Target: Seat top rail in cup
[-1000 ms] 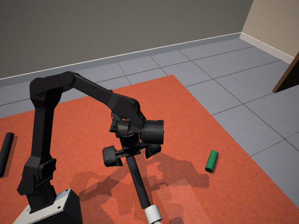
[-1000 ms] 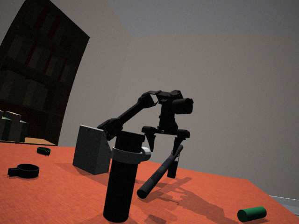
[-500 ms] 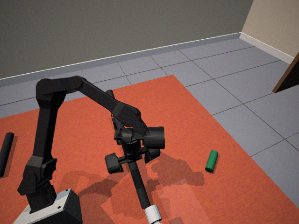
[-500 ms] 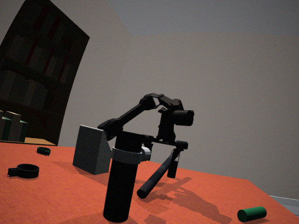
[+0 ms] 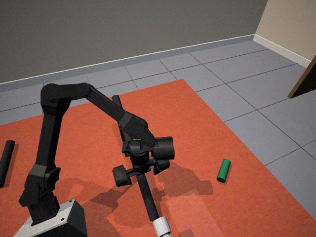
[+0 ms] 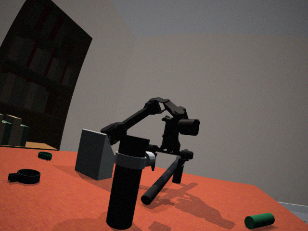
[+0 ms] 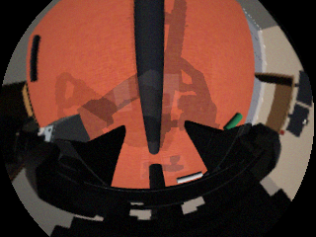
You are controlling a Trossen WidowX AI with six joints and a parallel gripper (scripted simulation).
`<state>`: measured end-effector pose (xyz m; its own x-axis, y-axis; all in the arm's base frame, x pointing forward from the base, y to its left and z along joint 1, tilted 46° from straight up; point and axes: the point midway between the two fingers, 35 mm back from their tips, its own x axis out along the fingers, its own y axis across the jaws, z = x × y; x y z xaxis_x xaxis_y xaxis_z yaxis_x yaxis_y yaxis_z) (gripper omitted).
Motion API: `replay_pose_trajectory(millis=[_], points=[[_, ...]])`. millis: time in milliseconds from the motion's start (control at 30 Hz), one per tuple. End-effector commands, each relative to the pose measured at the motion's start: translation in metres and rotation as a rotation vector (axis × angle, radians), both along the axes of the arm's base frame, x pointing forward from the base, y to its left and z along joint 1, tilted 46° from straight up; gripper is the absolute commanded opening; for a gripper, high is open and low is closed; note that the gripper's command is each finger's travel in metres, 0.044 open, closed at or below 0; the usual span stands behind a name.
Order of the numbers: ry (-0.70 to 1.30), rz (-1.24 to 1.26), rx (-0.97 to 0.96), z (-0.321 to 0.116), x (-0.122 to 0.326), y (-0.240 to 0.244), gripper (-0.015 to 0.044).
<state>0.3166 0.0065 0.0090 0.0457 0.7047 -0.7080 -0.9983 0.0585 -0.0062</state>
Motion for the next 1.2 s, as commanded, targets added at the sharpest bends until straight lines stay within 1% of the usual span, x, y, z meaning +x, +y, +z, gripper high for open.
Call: replay_pose_trajectory(millis=[0, 1167], points=[[0.014, 0.000, 0.008, -0.007, -0.001, 0.006, 0.0440], [0.014, 0.000, 0.011, -0.042, 0.000, 0.043, 0.0440]])
